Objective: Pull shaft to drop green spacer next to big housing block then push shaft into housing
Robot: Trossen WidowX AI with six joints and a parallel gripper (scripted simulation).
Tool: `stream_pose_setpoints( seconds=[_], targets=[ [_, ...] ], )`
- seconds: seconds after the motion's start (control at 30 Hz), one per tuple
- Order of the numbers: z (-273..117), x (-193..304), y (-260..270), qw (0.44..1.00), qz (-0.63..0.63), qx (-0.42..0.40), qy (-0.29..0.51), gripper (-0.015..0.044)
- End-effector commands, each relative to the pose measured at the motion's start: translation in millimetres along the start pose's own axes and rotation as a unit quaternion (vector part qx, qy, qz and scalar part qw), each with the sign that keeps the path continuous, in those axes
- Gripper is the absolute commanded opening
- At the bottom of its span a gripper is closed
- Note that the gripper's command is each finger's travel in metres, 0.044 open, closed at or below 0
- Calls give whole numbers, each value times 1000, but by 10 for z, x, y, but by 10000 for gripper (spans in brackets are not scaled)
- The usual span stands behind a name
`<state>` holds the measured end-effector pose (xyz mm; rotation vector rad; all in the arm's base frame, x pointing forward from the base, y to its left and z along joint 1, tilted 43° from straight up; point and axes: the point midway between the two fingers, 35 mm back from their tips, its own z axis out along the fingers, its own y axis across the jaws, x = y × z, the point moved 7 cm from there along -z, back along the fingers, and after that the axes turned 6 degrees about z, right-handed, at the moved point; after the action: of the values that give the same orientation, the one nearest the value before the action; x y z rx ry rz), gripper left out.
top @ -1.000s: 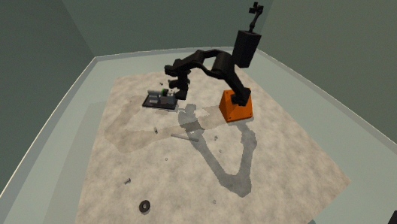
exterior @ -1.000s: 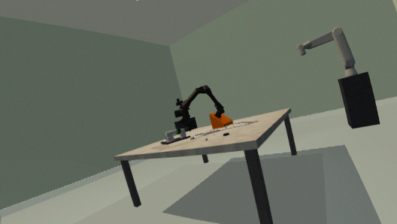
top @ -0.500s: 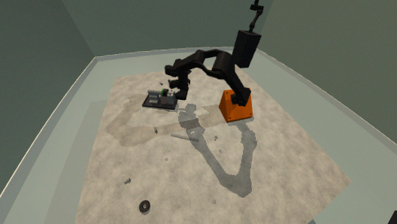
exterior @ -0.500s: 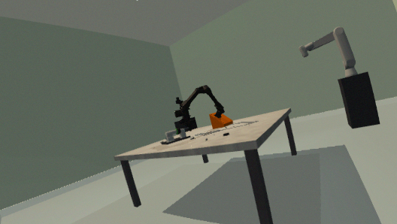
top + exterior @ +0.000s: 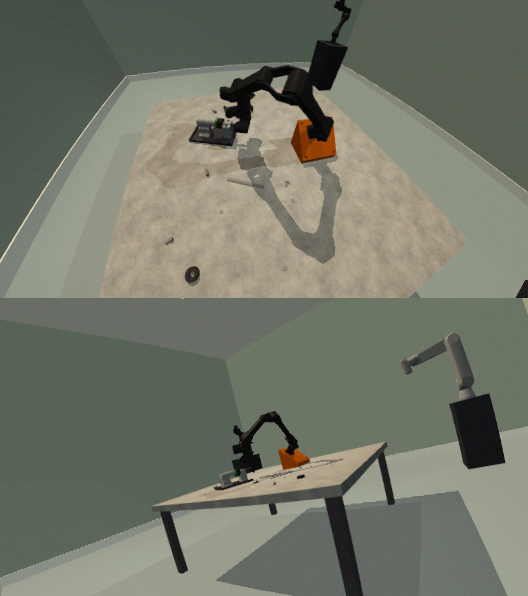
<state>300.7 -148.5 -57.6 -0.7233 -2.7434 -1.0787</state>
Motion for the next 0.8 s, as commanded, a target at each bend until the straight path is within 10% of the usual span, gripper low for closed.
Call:
stream_pose_setpoints(
  seconds=[0.0,0.77],
  targets=[
    [3,16,-2,1000,-1,0,2,0],
    [3,42,-5,1000,-1,0,2,0]
  ],
)
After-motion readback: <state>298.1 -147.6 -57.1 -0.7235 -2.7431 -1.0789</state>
